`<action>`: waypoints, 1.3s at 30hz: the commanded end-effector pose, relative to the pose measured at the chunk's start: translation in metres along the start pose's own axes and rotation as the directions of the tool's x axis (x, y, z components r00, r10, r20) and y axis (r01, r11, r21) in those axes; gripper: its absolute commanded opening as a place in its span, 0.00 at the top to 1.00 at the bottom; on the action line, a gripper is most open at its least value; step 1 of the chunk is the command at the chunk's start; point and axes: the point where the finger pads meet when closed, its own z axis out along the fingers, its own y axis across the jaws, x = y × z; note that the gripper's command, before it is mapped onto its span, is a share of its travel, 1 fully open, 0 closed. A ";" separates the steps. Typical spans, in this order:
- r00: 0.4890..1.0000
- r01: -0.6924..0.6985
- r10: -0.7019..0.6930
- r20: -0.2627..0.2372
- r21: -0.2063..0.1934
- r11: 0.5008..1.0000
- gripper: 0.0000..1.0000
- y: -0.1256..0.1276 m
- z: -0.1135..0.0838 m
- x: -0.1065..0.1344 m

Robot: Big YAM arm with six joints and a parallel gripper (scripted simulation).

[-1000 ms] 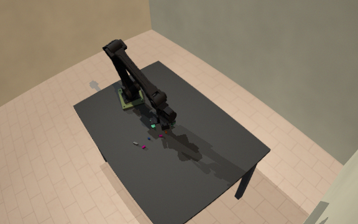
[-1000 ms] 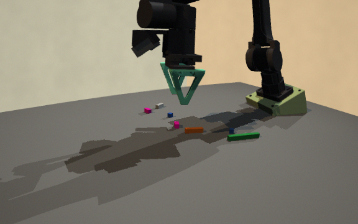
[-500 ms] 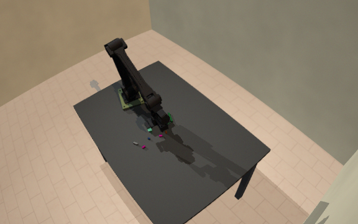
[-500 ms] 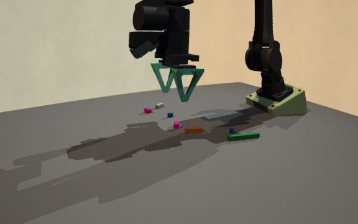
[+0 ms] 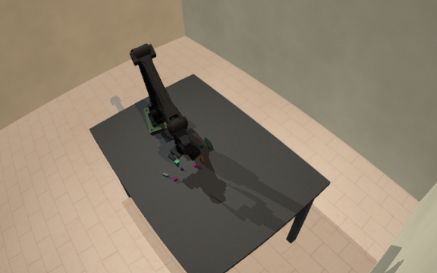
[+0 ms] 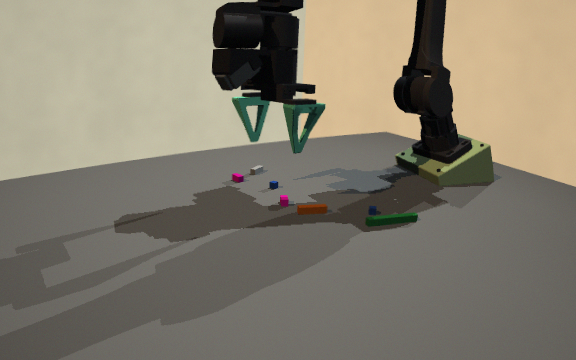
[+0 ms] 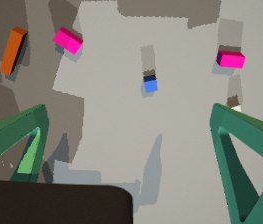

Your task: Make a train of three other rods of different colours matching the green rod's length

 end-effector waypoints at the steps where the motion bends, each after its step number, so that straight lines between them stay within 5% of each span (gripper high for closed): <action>1: 0.992 0.126 -0.126 0.022 0.018 0.992 0.00 -0.012 -0.005 0.005; 9: 0.974 0.228 -0.228 0.008 0.011 0.974 0.00 -0.019 -0.001 0.013; 10: 0.973 0.232 -0.232 0.009 0.010 0.973 0.77 -0.017 -0.001 0.012; 39: 0.973 0.232 -0.232 0.009 0.011 0.973 0.77 -0.017 -0.001 0.013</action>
